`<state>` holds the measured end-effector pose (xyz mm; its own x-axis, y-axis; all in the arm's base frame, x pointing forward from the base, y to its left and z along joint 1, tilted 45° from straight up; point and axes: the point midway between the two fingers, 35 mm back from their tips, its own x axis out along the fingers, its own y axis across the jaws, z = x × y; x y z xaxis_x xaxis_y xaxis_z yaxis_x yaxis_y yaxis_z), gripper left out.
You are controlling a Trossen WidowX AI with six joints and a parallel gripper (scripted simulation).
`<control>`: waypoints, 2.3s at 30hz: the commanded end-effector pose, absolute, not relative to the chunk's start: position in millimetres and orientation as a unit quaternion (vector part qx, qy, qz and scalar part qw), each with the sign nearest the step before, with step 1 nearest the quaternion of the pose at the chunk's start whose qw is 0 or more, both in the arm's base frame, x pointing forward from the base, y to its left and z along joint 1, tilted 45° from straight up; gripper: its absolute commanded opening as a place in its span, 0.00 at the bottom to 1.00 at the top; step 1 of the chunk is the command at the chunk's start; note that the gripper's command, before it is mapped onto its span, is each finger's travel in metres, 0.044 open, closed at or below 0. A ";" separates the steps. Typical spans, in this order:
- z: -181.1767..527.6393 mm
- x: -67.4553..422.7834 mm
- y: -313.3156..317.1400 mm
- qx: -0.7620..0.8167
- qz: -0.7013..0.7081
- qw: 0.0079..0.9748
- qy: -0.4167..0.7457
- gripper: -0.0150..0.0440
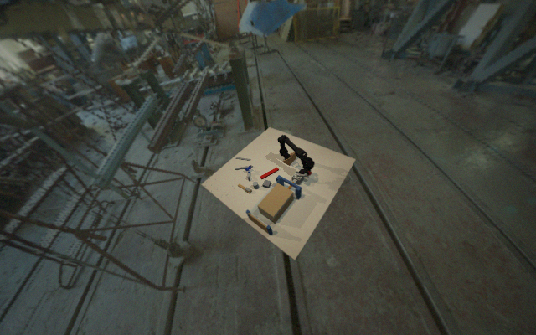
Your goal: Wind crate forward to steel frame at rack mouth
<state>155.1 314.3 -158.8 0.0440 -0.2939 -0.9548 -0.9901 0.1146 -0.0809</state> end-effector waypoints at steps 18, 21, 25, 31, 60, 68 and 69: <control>-147.6 125.1 296.6 -0.552 0.372 0.455 0.592 0.25; -145.8 122.4 294.7 -0.552 0.372 0.455 0.592 0.25; -143.0 118.8 291.8 -0.552 0.372 0.455 0.592 0.25; -138.6 113.9 287.1 -0.552 0.372 0.454 0.592 0.25; -114.2 98.1 260.8 -0.552 0.372 0.453 0.593 0.25; -107.0 96.4 253.0 -0.552 0.371 0.453 0.593 0.25; -106.3 96.3 252.2 -0.552 0.371 0.453 0.593 0.25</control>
